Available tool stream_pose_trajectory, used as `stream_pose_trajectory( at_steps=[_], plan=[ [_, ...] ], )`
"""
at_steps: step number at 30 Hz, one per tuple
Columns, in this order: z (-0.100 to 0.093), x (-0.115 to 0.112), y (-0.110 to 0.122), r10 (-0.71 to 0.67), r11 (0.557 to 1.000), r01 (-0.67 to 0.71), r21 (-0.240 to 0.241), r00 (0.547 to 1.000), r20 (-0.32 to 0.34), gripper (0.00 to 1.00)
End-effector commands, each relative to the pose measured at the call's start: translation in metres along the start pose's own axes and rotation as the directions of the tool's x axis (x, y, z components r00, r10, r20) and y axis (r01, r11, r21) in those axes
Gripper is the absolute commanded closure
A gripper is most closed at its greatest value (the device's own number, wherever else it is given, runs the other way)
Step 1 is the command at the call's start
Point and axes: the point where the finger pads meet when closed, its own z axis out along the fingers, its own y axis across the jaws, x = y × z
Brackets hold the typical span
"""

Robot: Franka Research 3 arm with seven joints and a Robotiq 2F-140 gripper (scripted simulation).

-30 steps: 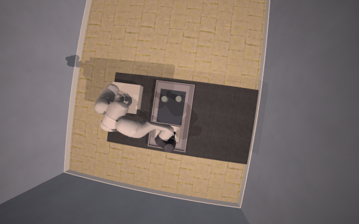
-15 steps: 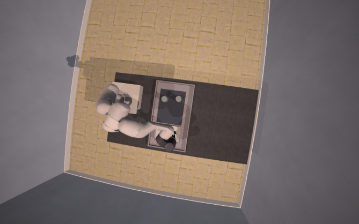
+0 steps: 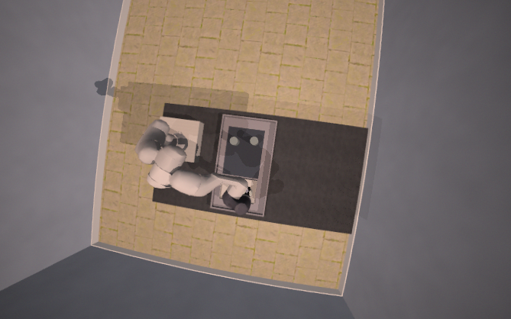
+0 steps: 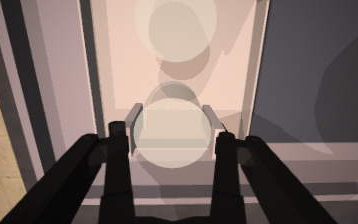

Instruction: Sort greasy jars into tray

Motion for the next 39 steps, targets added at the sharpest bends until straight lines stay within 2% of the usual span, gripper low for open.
stream_pose_trajectory(
  at_steps=[1,10,15,16,35,39],
  plan=[
    [0.004,-0.004,0.001,-0.011,1.0,0.011,0.005,1.0,0.007,1.0],
    [0.015,-0.004,0.001,-0.011,1.0,0.011,0.005,1.0,0.007,1.0],
    [0.015,-0.004,0.001,-0.011,1.0,0.011,0.005,1.0,0.007,1.0],
    [0.015,-0.004,0.001,-0.011,1.0,0.011,0.005,1.0,0.007,0.0],
    [0.015,-0.004,0.001,-0.011,1.0,0.011,0.005,1.0,0.007,0.0],
    [0.0,-0.004,0.001,-0.011,1.0,0.011,0.005,1.0,0.007,0.0]
  ],
)
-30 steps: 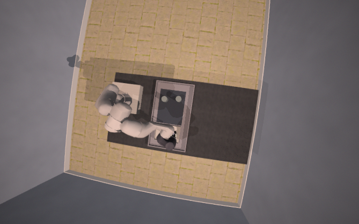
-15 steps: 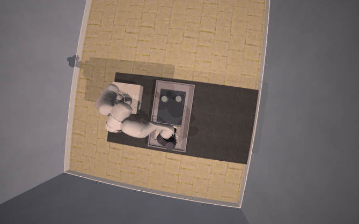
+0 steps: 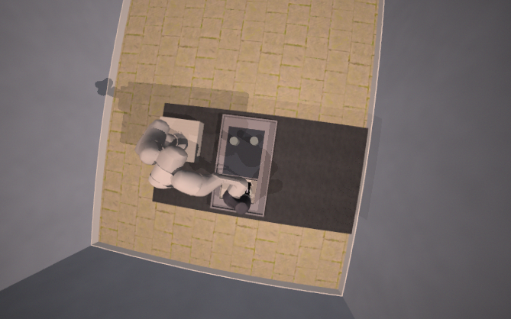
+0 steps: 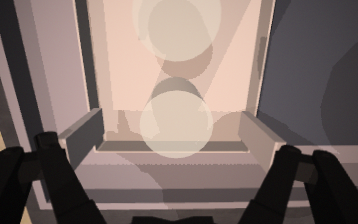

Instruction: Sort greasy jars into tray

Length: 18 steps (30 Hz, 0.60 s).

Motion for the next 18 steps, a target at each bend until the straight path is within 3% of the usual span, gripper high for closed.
stream_pose_trajectory(
  at_steps=[1,18],
  plan=[
    [-0.015,-0.002,0.001,-0.01,1.0,0.01,0.002,1.0,0.002,0.0],
    [-0.073,-0.002,0.001,-0.01,1.0,0.01,0.002,1.0,0.002,0.0]
  ],
)
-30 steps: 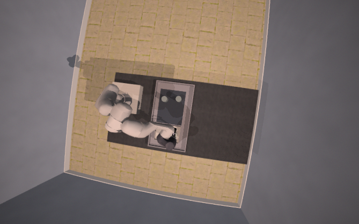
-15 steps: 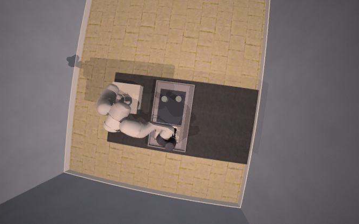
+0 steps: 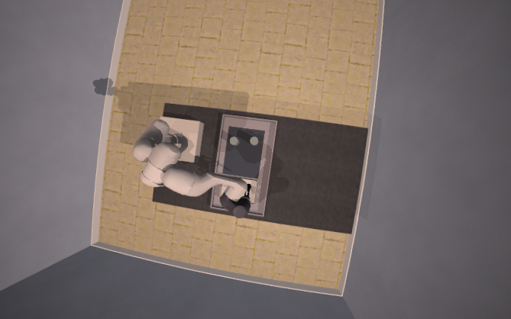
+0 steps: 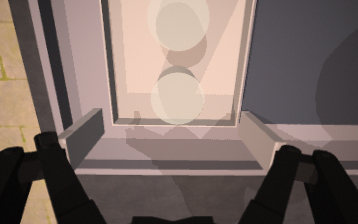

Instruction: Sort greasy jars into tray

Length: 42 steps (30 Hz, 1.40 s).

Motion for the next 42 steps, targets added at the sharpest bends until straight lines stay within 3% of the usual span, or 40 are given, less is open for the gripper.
stream_pose_trajectory(
  at_steps=[1,11,26,38,40,42],
  plan=[
    [-0.013,0.004,0.003,-0.007,1.0,0.007,-0.008,1.0,-0.014,0.0],
    [-0.044,0.004,0.003,-0.007,1.0,0.007,-0.008,1.0,-0.014,0.0],
    [-0.044,0.004,0.003,-0.007,1.0,0.007,-0.008,1.0,-0.014,0.0],
    [-0.045,0.044,0.093,-0.007,1.0,0.007,-0.008,1.0,-0.014,0.0],
    [-0.045,0.044,0.093,-0.007,1.0,0.007,-0.008,1.0,-0.014,0.0],
    [-0.045,0.05,0.108,-0.007,1.0,0.007,-0.008,1.0,-0.014,0.0]
  ],
)
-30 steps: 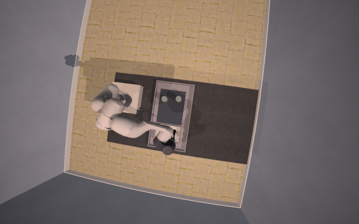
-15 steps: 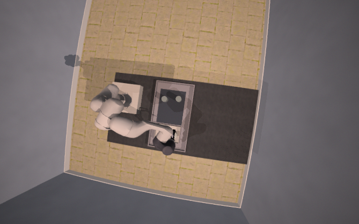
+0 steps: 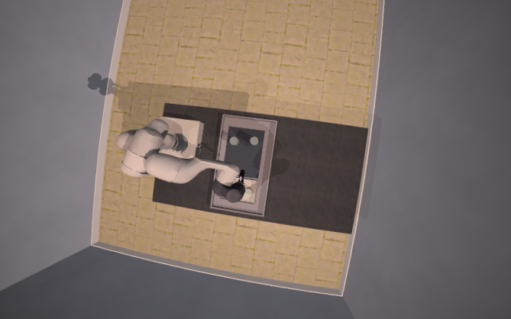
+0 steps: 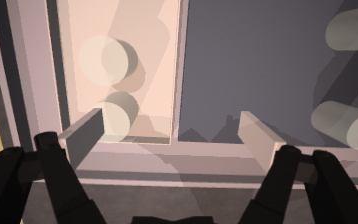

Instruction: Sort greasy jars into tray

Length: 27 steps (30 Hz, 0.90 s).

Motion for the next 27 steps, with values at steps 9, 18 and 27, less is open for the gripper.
stream_pose_trajectory(
  at_steps=[9,18,27],
  plan=[
    [-0.001,0.026,0.079,0.041,0.999,-0.041,0.014,0.999,0.024,0.0],
    [0.0,0.047,0.132,0.041,0.999,-0.041,0.014,0.999,0.024,0.0],
    [0.002,0.074,0.201,0.041,0.999,-0.041,0.014,0.999,0.024,0.0]
  ],
)
